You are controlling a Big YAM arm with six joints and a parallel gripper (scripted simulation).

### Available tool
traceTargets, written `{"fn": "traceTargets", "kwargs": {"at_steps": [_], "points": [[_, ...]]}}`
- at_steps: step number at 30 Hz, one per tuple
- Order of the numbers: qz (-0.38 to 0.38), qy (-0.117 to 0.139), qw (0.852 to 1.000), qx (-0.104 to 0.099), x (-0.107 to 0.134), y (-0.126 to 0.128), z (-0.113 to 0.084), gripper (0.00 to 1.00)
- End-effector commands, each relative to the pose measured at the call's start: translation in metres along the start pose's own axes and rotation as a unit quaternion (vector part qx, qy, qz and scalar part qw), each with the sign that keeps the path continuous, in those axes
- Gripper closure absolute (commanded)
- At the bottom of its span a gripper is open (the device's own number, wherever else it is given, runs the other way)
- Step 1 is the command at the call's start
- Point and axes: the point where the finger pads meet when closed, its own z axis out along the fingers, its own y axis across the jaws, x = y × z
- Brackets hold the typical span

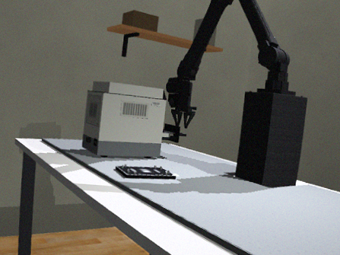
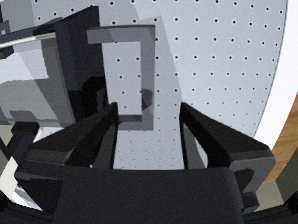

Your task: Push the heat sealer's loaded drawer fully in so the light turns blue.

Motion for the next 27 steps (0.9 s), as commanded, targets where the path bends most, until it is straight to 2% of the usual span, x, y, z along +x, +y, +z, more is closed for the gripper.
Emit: {"fn": "traceTargets", "kwargs": {"at_steps": [1, 11, 27], "points": [[0.0, -0.02, 1.0, -0.005, -0.013, 0.002, -0.025, 0.55], [0.0, -0.023, 1.0, -0.006, -0.016, 0.002, -0.04, 0.55], [0.0, -0.028, 1.0, -0.007, -0.019, 0.002, -0.04, 0.55]]}}
